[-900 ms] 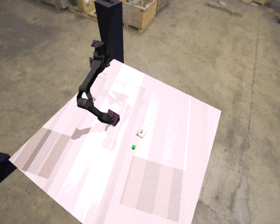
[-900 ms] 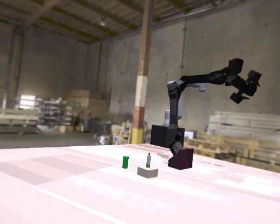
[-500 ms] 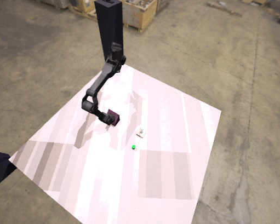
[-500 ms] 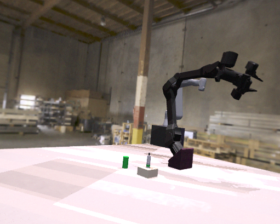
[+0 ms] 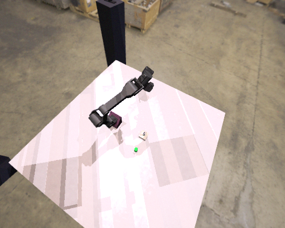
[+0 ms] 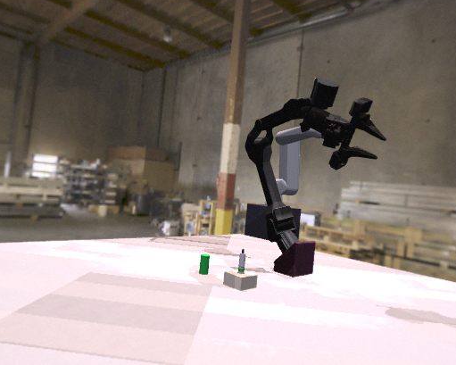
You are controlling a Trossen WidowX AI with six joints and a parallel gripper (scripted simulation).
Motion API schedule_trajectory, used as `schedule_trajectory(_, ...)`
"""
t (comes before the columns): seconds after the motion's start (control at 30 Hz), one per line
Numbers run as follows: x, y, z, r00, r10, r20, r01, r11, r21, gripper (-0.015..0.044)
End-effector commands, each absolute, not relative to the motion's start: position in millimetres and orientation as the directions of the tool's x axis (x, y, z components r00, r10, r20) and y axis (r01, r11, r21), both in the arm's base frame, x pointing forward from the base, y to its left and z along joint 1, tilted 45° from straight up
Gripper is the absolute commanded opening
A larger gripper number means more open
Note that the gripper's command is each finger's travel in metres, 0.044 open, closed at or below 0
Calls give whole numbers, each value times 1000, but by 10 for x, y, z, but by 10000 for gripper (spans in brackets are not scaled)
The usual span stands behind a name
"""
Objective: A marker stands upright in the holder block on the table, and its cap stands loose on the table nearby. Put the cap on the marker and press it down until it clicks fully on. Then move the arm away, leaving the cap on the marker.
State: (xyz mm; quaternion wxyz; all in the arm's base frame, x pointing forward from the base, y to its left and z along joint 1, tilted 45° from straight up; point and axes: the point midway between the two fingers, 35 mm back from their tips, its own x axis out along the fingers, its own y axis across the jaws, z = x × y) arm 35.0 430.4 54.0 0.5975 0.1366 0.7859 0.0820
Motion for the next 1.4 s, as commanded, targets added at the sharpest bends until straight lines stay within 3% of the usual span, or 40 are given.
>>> schedule_trajectory(0.0,982,3967,543,-99,238,-966,123,966,226,233)
schedule_trajectory(0.4,2430,2397,726,183,-200,-963,175,970,-169,233)
schedule_trajectory(0.8,2871,543,1297,141,-669,-729,148,743,-653,233)
schedule_trajectory(1.37,2862,139,1076,132,-691,-711,140,723,-677,233)
